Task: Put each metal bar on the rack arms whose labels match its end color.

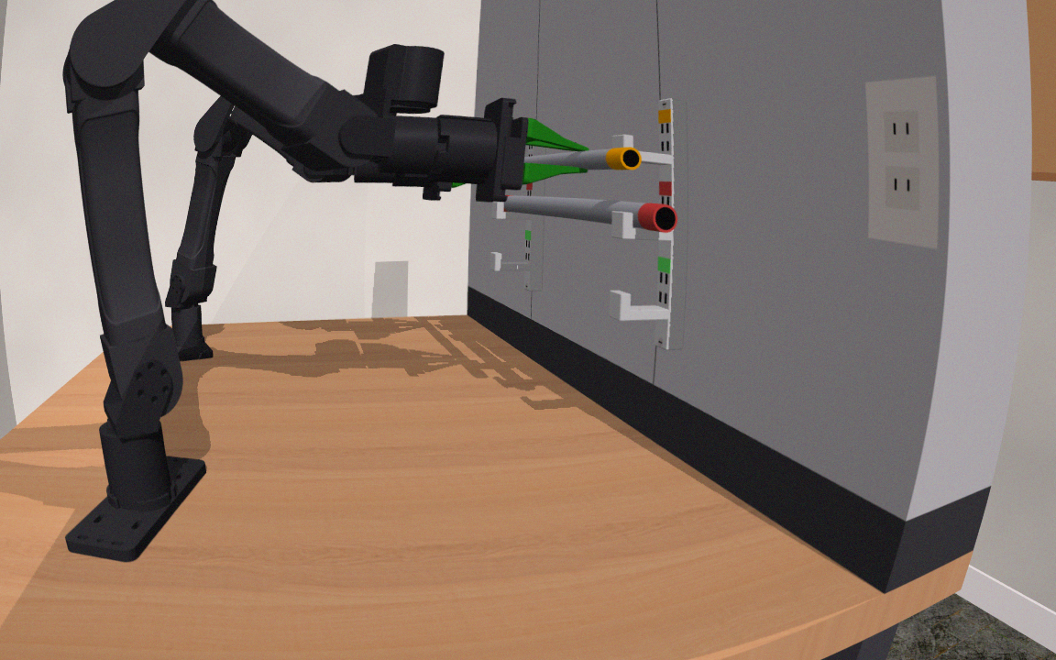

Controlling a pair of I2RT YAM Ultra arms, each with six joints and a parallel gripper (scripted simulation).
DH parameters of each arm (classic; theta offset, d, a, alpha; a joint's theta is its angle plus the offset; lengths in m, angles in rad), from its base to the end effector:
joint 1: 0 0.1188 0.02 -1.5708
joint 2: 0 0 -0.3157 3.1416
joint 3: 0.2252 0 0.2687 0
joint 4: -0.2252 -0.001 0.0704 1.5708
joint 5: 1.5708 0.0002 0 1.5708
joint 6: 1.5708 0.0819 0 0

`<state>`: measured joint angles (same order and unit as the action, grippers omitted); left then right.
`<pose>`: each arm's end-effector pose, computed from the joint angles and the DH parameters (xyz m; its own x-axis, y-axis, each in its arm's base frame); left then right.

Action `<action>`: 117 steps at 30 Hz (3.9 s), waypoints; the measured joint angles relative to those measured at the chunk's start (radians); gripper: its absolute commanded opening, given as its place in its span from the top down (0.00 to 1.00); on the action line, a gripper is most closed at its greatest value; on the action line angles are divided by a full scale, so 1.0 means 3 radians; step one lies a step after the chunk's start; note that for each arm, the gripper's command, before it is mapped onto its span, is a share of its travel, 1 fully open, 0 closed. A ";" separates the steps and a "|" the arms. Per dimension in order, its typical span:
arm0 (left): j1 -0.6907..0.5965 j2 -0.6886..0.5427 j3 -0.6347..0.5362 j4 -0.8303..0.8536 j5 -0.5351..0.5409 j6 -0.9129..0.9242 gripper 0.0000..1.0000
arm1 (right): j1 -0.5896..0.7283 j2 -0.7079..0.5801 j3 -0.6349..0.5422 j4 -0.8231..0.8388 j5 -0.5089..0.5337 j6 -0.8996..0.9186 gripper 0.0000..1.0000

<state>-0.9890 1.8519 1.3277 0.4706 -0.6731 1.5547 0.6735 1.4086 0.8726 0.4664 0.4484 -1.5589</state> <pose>0.3175 -0.3880 0.3356 0.3107 0.9504 0.0173 0.0344 -0.0295 0.9990 0.3097 0.2030 0.3380 0.2234 -0.9746 0.0183 -0.0570 -0.0318 -0.9979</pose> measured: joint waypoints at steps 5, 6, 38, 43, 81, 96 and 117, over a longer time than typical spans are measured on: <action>0.0000 -0.0028 0.0090 -0.0106 -0.0003 0.0000 1.00 | 0.0001 -0.0033 0.0098 -0.0118 0.0003 0.0000 1.00; 0.0000 -0.0033 0.0109 -0.0127 -0.0003 0.0000 1.00 | 0.0001 -0.0039 0.0118 -0.0142 0.0003 0.0000 1.00; 0.0013 -0.0081 0.0589 -0.0615 -0.0008 0.0006 1.00 | -0.0008 -0.0086 0.0600 -0.0618 0.0000 -0.0001 1.00; 0.0027 -0.0081 0.0636 -0.0645 0.0015 0.0027 1.00 | -0.0024 -0.0047 0.0651 -0.0617 -0.0029 -0.0003 1.00; 0.0161 0.0239 0.0928 -0.0642 0.0141 0.0019 1.00 | -0.0146 0.0298 0.0863 -0.0526 -0.0146 0.0004 1.00; 0.0212 0.0369 0.1045 -0.0654 0.0191 0.0018 1.00 | -0.0189 0.0435 0.0952 -0.0524 -0.0188 0.0004 1.00; 0.0212 0.0369 0.1086 -0.0662 0.0191 0.0018 1.00 | -0.0192 0.0436 0.0996 -0.0524 -0.0188 -0.0005 1.00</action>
<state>-0.9253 1.9625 1.6535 0.2718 -0.6159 1.5600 0.6159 1.5394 1.1713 0.3092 0.3920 -1.5604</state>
